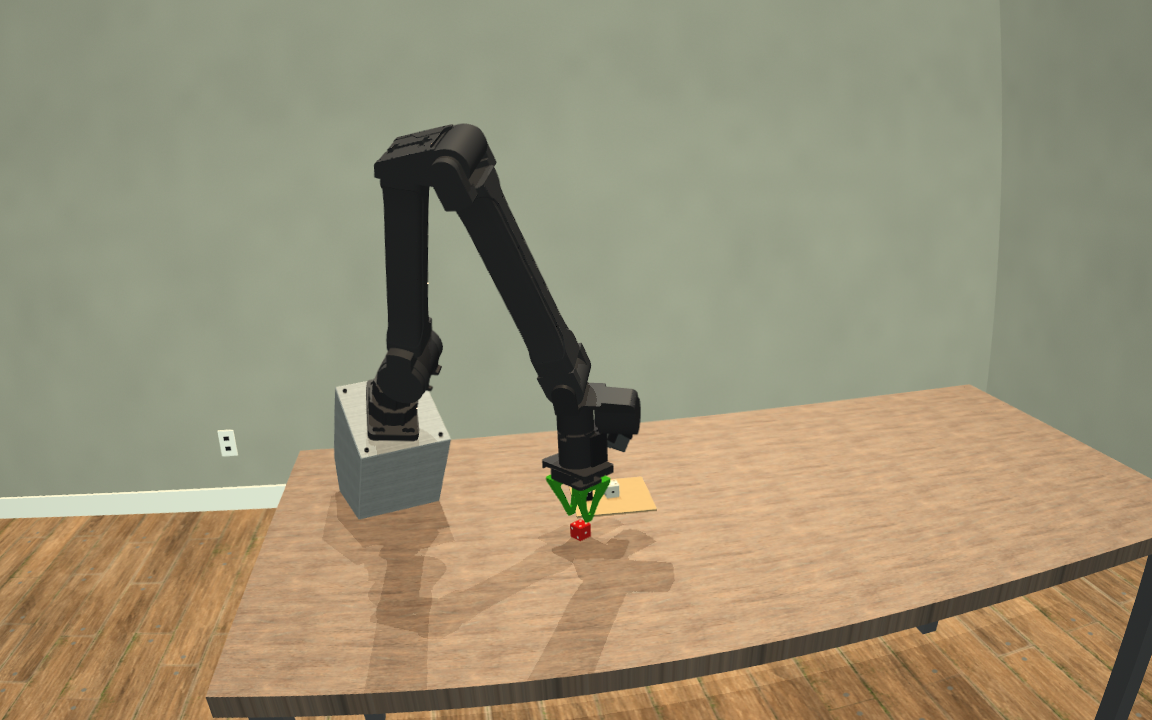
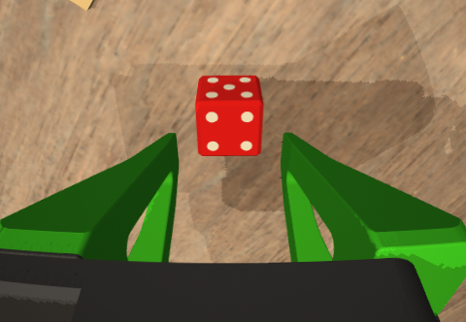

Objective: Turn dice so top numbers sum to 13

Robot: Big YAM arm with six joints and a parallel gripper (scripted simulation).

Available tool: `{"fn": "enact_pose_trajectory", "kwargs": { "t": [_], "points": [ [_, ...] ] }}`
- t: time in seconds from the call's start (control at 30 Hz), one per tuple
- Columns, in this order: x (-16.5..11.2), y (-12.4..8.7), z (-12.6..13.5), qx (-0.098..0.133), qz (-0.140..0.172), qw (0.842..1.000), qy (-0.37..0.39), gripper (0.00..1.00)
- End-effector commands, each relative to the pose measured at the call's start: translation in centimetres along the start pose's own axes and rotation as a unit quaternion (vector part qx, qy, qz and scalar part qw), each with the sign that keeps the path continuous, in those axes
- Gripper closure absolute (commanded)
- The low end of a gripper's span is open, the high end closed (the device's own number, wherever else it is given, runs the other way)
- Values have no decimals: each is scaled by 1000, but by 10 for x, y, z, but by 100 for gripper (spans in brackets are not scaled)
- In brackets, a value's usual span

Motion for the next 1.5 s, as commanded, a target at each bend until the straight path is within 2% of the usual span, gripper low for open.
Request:
{"fn": "enact_pose_trajectory", "kwargs": {
  "t": [0.0, 0.63, 1.47],
  "points": [
    [5, 3, 4, 2, -2, 1000, -1, 61],
    [4, 4, 3, 1, -3, 1000, 0, 61],
    [1, 35, -3, -1, -1, 1000, 0, 61]
  ]
}}
Point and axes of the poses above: the point where the finger pads meet when closed, its own y axis out along the fingers, its own z axis across the jaws, x = y × z, the point moved 9 cm from there along -y, back along the fingers, and after that the axes turned 2 degrees about -y, right-handed, at the moved point
